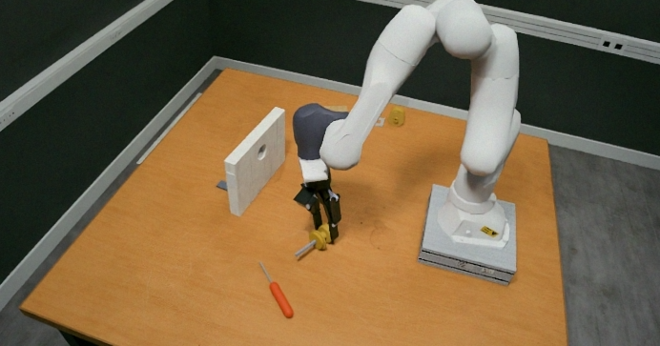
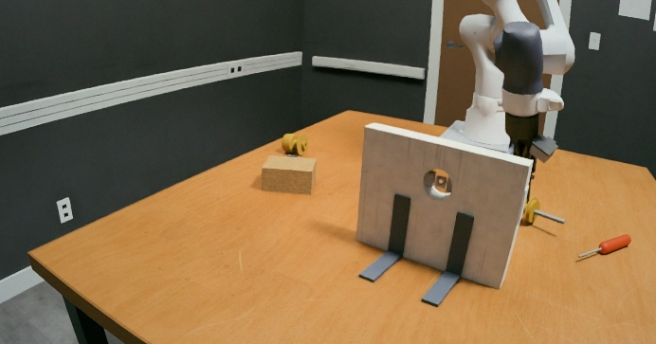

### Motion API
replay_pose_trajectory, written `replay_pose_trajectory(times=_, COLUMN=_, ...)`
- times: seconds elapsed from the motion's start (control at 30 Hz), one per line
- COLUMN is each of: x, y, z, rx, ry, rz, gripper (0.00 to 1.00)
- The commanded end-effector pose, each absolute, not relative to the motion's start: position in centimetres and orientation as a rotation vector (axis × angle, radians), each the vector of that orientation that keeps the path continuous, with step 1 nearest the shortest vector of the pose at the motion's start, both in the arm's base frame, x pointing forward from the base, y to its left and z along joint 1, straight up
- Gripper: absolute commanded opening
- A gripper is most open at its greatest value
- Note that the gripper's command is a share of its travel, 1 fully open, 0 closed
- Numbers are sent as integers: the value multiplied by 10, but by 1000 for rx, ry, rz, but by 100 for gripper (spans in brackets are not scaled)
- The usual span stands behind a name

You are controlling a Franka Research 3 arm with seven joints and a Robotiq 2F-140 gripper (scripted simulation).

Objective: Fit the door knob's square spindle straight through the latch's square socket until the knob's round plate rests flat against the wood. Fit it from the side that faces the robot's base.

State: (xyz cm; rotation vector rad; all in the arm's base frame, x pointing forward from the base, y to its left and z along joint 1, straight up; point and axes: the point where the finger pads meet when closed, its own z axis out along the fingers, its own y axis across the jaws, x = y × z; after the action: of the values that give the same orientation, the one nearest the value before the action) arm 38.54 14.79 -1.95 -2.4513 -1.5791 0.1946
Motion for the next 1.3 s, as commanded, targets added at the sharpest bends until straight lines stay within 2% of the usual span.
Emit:
replay_pose_trajectory(times=0.0, x=385, y=148, z=-20, rx=-2454, ry=-1575, rz=195, gripper=42)
replay_pose_trajectory(times=0.9, x=385, y=148, z=-19, rx=-2454, ry=-1575, rz=195, gripper=42)
replay_pose_trajectory(times=1.27, x=385, y=148, z=5, rx=-2454, ry=-1575, rz=195, gripper=42)
